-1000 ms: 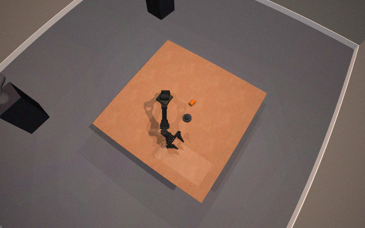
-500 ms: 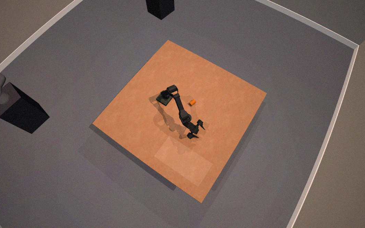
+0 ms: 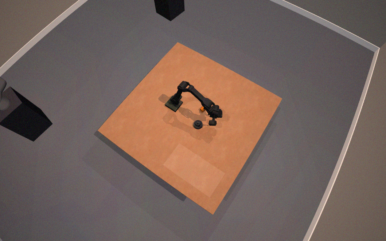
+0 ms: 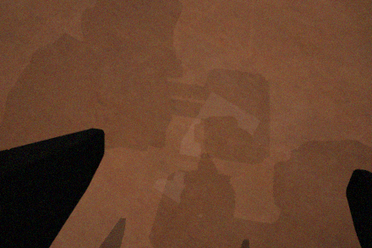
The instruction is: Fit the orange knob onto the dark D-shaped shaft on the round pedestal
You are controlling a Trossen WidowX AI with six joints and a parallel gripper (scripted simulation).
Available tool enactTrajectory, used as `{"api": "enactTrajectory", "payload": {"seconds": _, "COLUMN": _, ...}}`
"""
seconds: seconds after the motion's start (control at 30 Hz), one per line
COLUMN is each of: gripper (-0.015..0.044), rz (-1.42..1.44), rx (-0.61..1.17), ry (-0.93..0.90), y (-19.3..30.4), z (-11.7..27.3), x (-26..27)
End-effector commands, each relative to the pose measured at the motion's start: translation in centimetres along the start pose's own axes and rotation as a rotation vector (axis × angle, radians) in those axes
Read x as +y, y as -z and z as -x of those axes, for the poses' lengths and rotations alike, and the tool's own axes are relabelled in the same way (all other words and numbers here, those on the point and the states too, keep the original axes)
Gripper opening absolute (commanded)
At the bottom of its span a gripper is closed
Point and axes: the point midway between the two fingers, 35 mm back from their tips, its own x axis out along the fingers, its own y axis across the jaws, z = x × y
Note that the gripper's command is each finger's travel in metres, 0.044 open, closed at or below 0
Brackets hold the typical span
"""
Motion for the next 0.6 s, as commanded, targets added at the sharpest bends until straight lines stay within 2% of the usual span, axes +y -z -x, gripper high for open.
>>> {"api": "enactTrajectory", "payload": {"seconds": 0.0, "gripper": 0.0440, "rz": 0.318, "rx": 0.198, "ry": -0.016, "y": 2.2, "z": 2.9, "x": 6.2}}
{"api": "enactTrajectory", "payload": {"seconds": 0.33, "gripper": 0.0440, "rz": 0.975, "rx": 0.539, "ry": -0.093, "y": 8.1, "z": 10.8, "x": 13.8}}
{"api": "enactTrajectory", "payload": {"seconds": 0.57, "gripper": 0.0440, "rz": 0.997, "rx": 0.549, "ry": -0.096, "y": 8.2, "z": 11.1, "x": 14.0}}
